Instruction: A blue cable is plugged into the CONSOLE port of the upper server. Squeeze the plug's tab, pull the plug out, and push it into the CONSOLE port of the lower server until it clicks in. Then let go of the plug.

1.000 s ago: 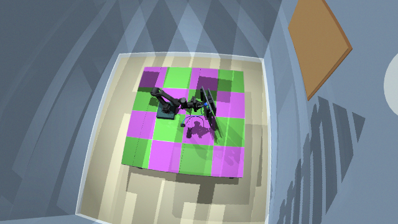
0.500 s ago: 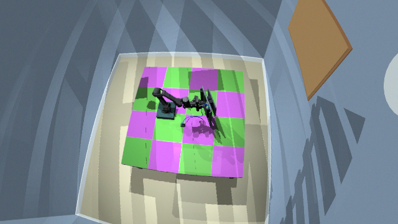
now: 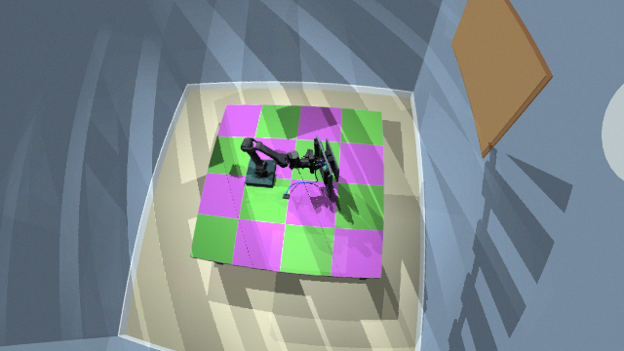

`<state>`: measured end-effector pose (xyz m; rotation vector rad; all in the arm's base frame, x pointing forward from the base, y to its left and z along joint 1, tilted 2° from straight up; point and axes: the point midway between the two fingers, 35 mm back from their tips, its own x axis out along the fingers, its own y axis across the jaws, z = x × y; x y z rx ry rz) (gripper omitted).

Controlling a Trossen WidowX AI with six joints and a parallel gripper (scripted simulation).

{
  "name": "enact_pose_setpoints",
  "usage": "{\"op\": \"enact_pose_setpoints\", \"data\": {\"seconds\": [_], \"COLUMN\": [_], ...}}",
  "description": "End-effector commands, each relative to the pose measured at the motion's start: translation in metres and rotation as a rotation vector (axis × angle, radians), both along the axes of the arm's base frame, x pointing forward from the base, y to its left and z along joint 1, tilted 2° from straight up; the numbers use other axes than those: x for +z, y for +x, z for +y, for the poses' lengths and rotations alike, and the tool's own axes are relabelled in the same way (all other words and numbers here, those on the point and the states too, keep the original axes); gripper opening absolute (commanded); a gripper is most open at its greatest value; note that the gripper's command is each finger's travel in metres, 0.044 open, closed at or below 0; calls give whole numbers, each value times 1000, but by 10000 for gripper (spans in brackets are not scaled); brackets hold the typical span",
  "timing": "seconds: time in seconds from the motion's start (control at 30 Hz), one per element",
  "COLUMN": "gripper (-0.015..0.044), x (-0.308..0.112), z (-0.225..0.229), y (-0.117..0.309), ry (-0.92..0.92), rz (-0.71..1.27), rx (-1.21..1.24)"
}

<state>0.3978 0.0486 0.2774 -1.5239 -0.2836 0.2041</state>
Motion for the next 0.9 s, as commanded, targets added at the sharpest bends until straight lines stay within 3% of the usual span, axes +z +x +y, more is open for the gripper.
{"op": "enact_pose_setpoints", "data": {"seconds": [0.0, 0.87], "gripper": [199, 26], "x": [0, 0], "z": [0, 0], "y": [0, 0], "ry": [0, 0], "rz": [0, 0], "rx": [0, 0]}}
